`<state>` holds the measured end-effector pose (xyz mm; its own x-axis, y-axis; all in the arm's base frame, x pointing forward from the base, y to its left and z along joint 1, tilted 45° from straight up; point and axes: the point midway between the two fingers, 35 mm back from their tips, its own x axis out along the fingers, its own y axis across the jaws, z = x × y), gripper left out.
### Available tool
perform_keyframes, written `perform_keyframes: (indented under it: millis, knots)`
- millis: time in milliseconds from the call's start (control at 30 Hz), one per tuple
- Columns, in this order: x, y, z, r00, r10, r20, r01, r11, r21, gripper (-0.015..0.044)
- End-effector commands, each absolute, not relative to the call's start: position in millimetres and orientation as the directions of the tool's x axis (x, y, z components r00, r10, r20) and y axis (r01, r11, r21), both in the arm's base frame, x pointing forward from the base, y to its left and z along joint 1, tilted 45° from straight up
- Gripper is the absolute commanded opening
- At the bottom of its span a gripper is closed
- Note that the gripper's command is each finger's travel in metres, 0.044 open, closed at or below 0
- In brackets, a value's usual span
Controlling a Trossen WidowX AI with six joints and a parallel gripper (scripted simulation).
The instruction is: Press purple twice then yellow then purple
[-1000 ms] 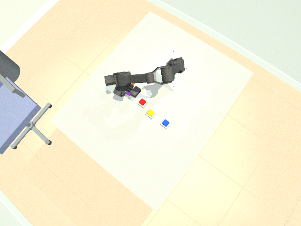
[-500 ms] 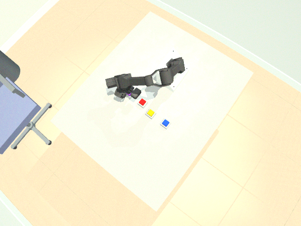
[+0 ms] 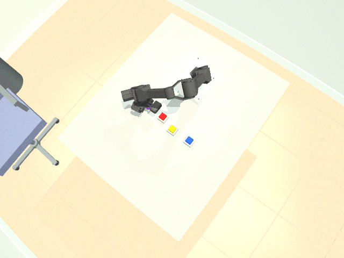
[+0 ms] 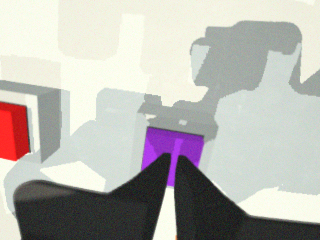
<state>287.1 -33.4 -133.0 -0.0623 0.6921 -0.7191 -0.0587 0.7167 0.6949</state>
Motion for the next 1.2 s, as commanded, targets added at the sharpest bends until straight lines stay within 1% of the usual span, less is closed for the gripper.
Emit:
perform_keyframes:
  millis: [0,333,467,633,700,900,1100,1133,1167]
  knots:
    - [285.7,-31.7,-133.4,-0.064,0.696,-0.715,-0.053,0.714,0.699,0.002]
    - [285.7,-31.7,-133.4,-0.064,0.696,-0.715,-0.053,0.714,0.699,0.002]
    - [287.9,-52.7,-112.4,-0.064,0.694,-0.717,-0.054,0.715,0.697,0.002]
    - [287.9,-54.4,-110.5,-0.065,0.695,-0.717,-0.053,0.715,0.697,0.002]
    - [292.1,-50.0,-101.3,-0.064,0.691,-0.72,-0.052,0.718,0.694,0.0072]
    - [313.7,-0.8,-18.7,-0.059,0.672,-0.739,-0.047,0.737,0.674,0.023]
    - [305.9,54.5,57.8,-0.055,0.671,-0.739,-0.046,0.738,0.673,0.0388]
    - [301.8,63.8,70.0,-0.055,0.673,-0.738,-0.047,0.736,0.675,0.04]
    - [297.0,72.8,81.9,-0.055,0.675,-0.736,-0.047,0.735,0.677,0.04]
